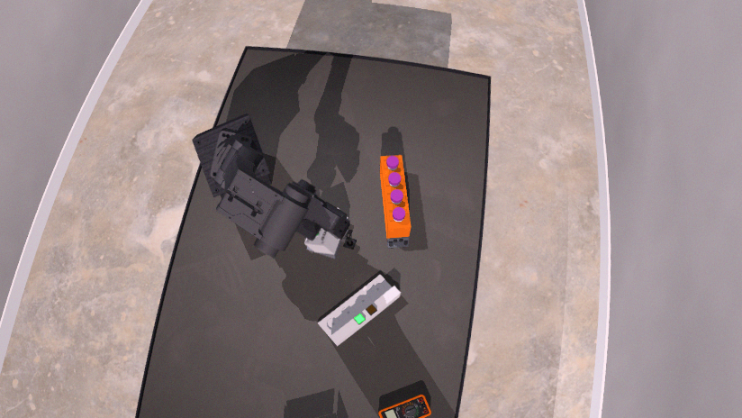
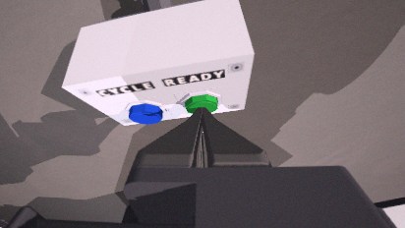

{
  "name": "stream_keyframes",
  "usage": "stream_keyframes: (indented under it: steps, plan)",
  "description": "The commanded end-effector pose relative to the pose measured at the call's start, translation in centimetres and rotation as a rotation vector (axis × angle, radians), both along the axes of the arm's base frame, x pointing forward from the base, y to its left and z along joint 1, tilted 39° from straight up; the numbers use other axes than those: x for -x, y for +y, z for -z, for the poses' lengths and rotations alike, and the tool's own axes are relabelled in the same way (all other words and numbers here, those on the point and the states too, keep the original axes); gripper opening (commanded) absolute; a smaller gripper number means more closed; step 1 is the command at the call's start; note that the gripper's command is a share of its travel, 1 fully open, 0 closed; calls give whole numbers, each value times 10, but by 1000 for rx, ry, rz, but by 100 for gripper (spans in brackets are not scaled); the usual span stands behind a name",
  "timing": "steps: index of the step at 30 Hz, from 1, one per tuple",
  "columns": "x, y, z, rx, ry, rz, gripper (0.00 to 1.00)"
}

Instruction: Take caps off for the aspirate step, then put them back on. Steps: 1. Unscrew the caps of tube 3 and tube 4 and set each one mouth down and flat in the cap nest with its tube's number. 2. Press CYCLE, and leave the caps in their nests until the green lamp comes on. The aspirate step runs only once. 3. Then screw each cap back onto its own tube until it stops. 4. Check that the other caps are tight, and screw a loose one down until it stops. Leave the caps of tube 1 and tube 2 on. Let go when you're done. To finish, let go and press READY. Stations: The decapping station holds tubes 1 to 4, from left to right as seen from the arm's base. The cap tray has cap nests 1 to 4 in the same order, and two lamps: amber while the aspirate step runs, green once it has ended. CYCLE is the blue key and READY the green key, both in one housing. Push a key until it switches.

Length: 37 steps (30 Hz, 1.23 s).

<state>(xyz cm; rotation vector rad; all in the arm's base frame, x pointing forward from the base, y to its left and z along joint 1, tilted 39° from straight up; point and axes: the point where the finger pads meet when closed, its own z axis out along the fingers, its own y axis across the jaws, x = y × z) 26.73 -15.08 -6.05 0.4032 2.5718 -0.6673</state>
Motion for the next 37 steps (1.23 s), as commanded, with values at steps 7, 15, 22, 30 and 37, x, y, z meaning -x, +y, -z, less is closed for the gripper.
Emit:
stream_keyframes:
  steps: [7, 15, 22, 30, 37]
  plan:
    - [-8, -7, 1, 4, -13, 3, 0]
    - [-8, -7, 2, 3, -14, 5, 0]
    - [-8, -7, 2, 3, -14, 5, 0]
    - [-8, -7, 2, 3, -14, 5, 0]
    - [-8, -7, 2, 3, -14, 5, 0]
